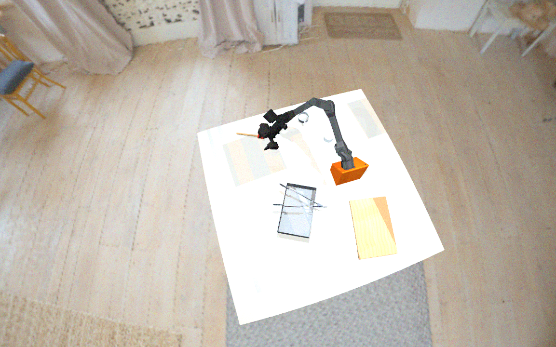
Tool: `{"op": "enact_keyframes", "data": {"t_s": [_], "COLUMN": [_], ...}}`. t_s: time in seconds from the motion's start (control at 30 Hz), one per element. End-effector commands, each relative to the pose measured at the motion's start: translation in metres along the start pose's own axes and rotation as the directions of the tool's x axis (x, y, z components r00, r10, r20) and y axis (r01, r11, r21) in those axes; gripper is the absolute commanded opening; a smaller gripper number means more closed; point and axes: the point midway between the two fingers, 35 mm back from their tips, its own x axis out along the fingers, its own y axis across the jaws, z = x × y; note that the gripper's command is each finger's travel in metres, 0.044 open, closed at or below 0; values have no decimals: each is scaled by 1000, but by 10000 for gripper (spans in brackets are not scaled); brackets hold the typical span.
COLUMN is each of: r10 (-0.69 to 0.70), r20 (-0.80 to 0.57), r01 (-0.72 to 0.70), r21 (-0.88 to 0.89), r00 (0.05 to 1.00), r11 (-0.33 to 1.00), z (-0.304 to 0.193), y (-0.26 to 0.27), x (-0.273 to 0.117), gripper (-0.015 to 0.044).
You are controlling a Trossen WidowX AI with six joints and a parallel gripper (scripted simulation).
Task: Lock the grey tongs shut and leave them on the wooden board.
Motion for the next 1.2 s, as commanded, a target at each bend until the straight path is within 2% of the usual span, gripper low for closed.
{"op": "enact_keyframes", "data": {"t_s": [0.0,0.13,0.3,0.43,0.6,0.73,0.83,0.9,0.97,1.17], "r10": [147,260,358,392,377,291,170,85,53,53], "r20": [-66,-132,-259,-302,-462,-574,-635,-649,-650,-650], "r01": [-157,-290,-439,-483,-539,-515,-448,-397,-377,-377], "r21": [-187,-360,-616,-687,-832,-818,-685,-557,-503,-503], "r00": [987,957,897,869,803,766,753,756,758,758], "r11": [970,887,654,542,128,-258,-574,-729,-777,-777], "z": [13,25,29,29,14,-5,-25,-37,-41,-41], "y": [71,137,220,255,332,383,416,430,435,435], "x": [19,24,16,12,-11,-37,-60,-74,-79,-79], "gripper": [440,440,440,440,440,440,440,440,440,440]}}
